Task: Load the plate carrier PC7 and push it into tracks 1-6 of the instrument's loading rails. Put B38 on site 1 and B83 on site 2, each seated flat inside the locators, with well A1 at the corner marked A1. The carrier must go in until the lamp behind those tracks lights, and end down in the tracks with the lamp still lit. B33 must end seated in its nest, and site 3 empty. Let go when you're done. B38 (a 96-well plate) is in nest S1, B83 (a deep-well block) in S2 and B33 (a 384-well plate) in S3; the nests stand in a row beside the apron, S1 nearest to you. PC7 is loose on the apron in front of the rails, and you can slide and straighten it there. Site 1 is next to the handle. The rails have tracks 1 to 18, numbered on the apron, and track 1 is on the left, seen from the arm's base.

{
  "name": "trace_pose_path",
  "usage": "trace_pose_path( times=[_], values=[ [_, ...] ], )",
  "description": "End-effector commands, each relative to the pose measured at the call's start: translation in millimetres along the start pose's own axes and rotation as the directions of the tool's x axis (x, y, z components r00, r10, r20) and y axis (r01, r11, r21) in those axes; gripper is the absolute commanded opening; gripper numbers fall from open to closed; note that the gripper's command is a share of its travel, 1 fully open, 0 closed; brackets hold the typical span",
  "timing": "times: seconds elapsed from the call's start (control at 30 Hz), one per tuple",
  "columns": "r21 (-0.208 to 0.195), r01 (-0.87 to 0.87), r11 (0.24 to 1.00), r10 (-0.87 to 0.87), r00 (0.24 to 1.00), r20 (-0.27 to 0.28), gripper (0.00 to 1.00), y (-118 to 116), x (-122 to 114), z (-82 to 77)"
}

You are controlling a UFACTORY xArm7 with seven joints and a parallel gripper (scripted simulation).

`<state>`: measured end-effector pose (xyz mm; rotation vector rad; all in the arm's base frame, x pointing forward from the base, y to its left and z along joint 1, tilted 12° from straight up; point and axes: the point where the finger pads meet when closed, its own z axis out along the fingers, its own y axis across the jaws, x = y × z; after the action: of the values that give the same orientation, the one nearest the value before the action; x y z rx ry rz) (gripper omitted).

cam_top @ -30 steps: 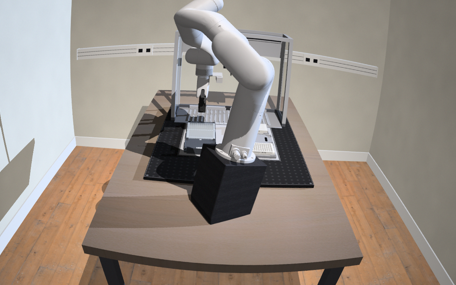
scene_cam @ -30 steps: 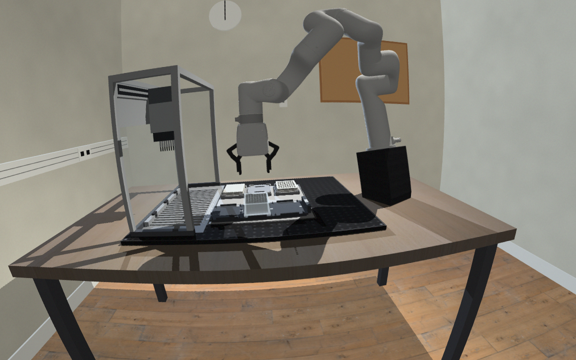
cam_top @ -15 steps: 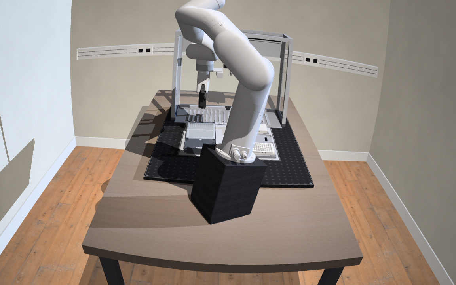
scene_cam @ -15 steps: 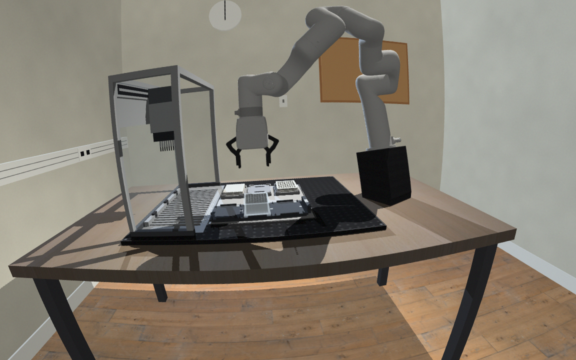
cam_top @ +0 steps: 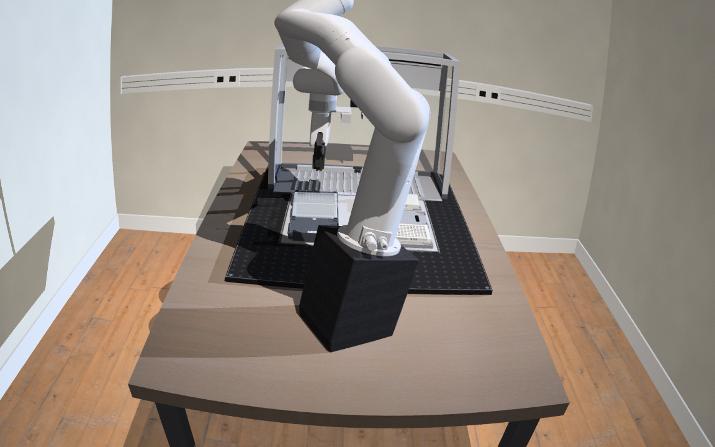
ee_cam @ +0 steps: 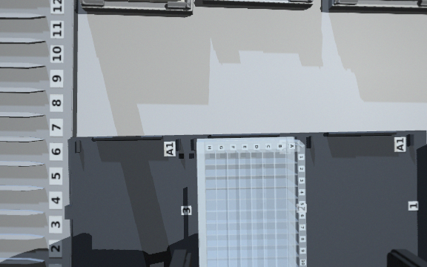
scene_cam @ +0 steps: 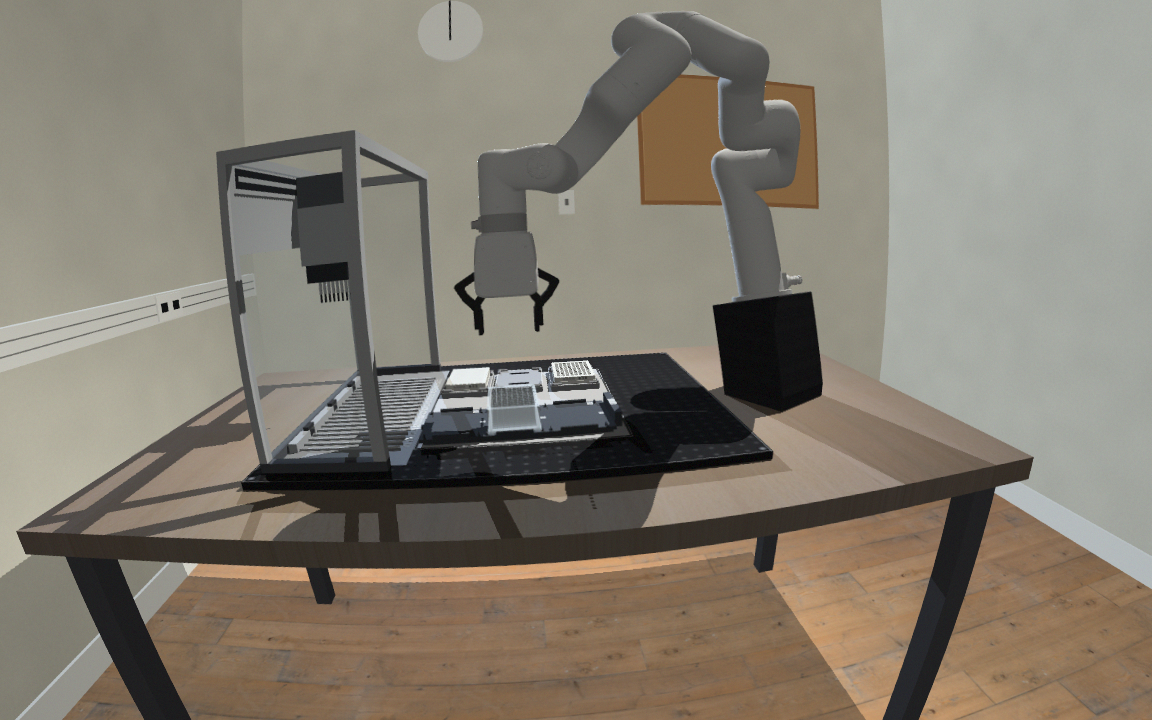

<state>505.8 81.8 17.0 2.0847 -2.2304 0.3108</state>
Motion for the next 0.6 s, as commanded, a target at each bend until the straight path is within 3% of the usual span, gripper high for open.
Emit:
trace_pose_path(
  times=[0.0, 0.47, 0.57],
  values=[
    [0.003, -0.018, 1.0, 0.018, 1.0, 0.001, 1.0, 5.0, 12.7, 0.1],
    [0.003, -0.018, 1.0, 0.018, 1.0, 0.001, 1.0, 36.4, 74.9, 7.5],
    [0.003, -0.018, 1.0, 0.018, 1.0, 0.001, 1.0, 38.7, 79.4, 8.0]
  ],
)
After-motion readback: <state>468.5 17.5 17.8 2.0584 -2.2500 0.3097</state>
